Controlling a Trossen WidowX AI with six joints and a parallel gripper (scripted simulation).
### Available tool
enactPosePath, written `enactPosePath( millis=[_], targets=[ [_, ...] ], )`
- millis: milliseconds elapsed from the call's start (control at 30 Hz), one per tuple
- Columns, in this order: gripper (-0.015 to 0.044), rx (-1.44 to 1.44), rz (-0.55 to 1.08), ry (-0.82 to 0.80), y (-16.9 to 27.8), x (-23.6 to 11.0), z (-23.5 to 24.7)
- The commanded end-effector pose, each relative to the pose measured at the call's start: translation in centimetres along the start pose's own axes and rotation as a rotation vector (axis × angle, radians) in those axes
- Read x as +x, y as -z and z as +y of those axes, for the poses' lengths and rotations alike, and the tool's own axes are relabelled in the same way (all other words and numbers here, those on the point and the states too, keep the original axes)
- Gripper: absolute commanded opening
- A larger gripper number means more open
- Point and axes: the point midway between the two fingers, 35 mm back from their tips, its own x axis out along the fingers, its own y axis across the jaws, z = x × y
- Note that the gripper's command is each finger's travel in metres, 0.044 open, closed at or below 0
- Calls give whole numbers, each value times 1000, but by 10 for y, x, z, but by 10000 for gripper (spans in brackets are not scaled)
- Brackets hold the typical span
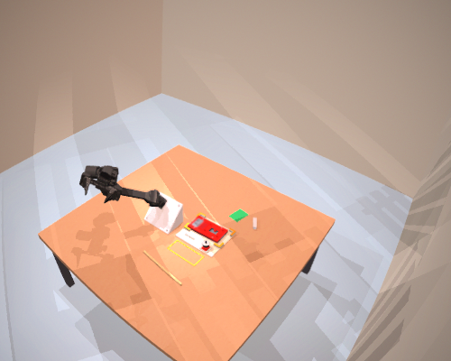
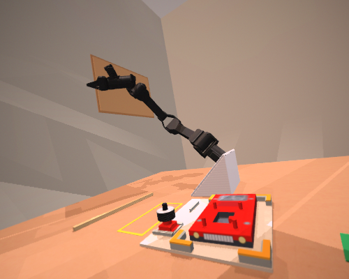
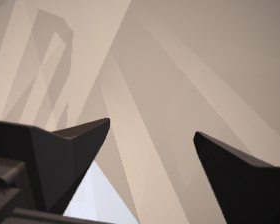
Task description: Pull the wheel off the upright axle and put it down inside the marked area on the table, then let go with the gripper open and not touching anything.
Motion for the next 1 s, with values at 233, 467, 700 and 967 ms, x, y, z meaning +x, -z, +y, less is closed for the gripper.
enactPosePath(
  millis=[233,467,700,967],
  targets=[
    [300,57,-73,-127,-36,6,67],
    [300,1,-66,-300,-52,7,160],
    [300,10,-36,-481,-59,-3,240],
    [300,12,89,-745,-47,-36,354]
  ],
)
